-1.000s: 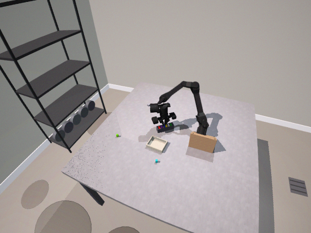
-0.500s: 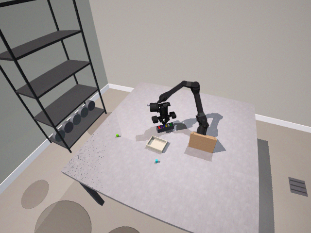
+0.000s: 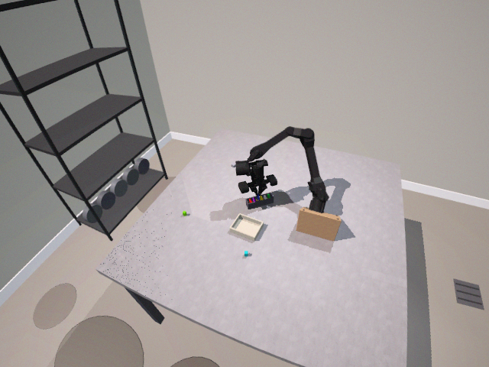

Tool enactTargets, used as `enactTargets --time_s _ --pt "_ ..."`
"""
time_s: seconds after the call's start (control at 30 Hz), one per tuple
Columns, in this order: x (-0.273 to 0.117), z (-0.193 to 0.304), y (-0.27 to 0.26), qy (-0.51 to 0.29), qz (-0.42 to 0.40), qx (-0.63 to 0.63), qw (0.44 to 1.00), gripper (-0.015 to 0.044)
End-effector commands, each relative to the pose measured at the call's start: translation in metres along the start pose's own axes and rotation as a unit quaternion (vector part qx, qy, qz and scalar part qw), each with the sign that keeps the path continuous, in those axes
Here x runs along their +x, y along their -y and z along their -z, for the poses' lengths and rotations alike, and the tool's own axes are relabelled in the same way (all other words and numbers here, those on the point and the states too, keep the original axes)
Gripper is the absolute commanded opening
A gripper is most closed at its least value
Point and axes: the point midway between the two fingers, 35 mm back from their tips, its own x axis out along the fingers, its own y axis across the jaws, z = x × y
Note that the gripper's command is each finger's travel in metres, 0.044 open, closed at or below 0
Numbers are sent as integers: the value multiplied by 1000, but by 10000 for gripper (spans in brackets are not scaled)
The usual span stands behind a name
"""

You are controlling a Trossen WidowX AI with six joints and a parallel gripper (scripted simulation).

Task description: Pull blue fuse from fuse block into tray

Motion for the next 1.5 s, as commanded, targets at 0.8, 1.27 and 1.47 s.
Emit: enactTargets --time_s 0.8,1.27,1.47 --pt "-22 0 -1 -1 -2 3 1000 0" --pt "-34 5 -7 -2 -3 3 1000 0" --pt "-38 29 -33 -5 -6 2 1000 0"
